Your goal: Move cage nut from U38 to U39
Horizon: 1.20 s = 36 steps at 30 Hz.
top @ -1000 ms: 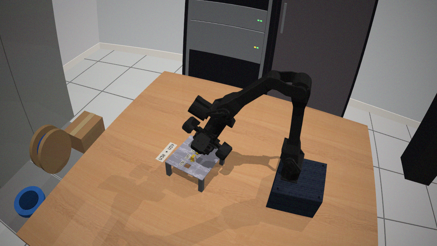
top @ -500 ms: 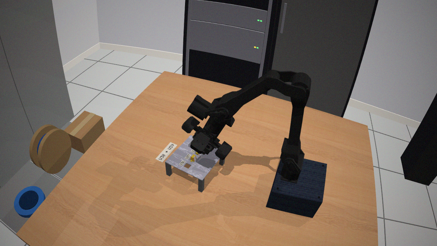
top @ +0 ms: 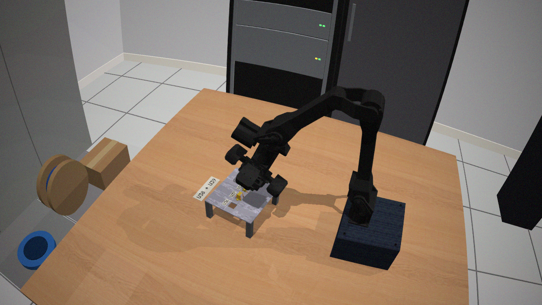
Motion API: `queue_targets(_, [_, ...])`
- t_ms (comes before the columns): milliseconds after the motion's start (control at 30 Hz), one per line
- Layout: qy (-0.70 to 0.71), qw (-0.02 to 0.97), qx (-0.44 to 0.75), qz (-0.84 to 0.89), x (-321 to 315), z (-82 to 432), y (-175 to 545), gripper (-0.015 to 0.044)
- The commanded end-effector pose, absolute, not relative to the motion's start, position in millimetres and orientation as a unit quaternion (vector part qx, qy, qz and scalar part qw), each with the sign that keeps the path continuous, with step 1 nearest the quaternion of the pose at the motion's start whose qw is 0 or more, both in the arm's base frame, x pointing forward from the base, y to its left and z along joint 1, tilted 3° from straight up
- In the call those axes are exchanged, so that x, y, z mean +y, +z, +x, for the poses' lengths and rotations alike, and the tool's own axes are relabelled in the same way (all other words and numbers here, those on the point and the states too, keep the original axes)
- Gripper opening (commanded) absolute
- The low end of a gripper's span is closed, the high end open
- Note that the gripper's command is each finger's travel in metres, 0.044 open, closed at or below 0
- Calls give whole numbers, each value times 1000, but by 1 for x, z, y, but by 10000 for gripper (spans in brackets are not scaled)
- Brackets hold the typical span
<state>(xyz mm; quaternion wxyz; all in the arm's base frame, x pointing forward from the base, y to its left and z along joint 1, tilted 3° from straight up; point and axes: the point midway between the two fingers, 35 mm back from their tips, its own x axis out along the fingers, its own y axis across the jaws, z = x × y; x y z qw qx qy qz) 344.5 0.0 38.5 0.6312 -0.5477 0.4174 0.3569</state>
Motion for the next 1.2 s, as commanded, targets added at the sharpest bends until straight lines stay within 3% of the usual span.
queue_targets(0, [361, 630, 418, -547, 0, 345, 38, 35])
queue_targets(1167, [374, 622, 429, -538, 0, 347, 40, 35])
